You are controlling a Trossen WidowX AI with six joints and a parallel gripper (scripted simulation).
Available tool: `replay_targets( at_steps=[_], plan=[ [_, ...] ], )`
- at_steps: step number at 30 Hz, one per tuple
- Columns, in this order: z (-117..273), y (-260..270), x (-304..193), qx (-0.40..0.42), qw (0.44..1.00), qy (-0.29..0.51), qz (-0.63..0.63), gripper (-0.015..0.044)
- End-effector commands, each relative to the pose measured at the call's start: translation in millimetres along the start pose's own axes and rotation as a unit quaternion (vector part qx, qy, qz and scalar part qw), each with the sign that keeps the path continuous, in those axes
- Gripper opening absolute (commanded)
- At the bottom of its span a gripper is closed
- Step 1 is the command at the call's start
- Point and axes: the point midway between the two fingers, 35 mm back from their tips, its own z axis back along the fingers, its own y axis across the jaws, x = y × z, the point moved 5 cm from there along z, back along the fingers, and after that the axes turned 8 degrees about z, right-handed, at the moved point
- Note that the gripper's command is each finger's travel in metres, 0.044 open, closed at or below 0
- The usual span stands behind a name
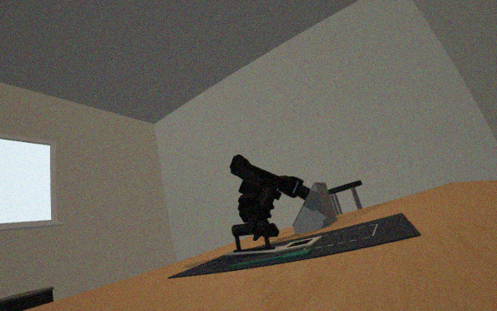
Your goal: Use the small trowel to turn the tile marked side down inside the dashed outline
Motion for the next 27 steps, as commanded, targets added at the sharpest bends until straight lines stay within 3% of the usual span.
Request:
replay_targets(
  at_steps=[1,27],
  plan=[
    [0.8,3.1,-7.0,0.003,1.000,0.002,0.001,0.0000],
    [5.8,11.5,-36.3,0.005,1.000,0.013,-0.012,0.0000]
  ],
)
